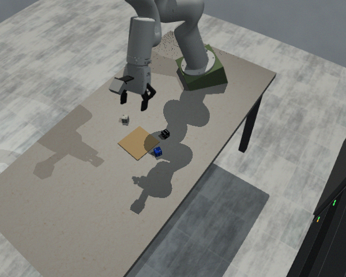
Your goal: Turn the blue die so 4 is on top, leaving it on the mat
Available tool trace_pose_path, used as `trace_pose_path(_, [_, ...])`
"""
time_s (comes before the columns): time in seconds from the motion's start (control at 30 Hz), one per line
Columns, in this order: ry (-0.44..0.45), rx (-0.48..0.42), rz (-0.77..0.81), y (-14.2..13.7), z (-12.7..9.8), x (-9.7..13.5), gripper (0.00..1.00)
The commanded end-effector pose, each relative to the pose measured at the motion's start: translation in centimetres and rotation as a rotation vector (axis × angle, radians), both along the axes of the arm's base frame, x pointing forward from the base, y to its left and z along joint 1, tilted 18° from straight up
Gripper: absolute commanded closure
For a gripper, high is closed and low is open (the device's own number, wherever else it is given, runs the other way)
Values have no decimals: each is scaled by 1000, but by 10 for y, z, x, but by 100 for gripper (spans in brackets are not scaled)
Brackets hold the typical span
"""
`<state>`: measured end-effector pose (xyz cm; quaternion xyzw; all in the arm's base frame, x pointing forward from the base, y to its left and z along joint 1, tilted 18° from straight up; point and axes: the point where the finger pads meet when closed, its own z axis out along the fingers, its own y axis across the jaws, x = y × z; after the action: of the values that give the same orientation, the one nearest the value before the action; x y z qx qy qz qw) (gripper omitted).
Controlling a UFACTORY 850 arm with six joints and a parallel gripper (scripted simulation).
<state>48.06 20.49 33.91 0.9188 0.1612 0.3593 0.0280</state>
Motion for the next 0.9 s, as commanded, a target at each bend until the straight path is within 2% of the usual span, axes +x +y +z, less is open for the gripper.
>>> trace_pose_path(0.0, [-1,1,0,0,1,0,0])
trace_pose_path(0.6, [2,5,-10,-2,0,1,0])
trace_pose_path(0.73, [55,77,-177,-34,-16,7,0])
trace_pose_path(0.87, [86,124,-287,-55,-26,9,0])
